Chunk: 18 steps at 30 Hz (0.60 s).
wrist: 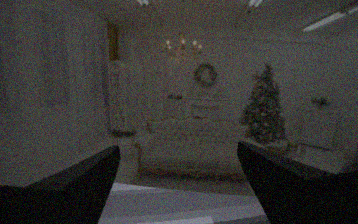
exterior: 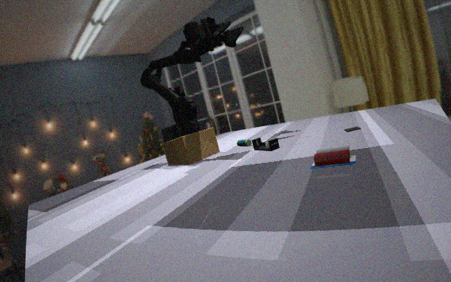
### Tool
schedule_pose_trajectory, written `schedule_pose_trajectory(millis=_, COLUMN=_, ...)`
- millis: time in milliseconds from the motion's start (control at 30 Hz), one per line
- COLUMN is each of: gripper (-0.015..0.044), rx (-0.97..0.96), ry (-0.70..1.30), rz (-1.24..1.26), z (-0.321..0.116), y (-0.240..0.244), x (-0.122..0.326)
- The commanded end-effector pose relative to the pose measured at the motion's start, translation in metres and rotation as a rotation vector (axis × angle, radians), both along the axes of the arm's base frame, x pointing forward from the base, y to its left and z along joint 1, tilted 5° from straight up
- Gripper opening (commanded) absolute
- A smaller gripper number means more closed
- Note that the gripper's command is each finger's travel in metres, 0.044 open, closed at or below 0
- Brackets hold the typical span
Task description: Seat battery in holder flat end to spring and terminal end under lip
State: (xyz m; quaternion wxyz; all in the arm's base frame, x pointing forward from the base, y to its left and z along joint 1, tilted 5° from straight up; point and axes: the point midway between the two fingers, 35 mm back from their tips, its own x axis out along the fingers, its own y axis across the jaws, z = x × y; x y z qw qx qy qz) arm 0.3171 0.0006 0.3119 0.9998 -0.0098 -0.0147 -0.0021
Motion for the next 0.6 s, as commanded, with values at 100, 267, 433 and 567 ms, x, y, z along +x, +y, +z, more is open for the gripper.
schedule_pose_trajectory(millis=100, gripper=0.0295, rx=0.123, ry=0.254, rz=0.064, z=-0.064, y=0.024, x=0.016)
schedule_pose_trajectory(millis=267, gripper=0.0248, rx=0.27, ry=0.635, rz=0.092, z=-0.156, y=0.058, x=0.012)
schedule_pose_trajectory(millis=433, gripper=0.0248, rx=0.366, ry=1.022, rz=0.033, z=-0.238, y=0.085, x=-0.024)
schedule_pose_trajectory(millis=567, gripper=0.0248, rx=0.397, ry=1.341, rz=-0.094, z=-0.293, y=0.096, x=-0.072)
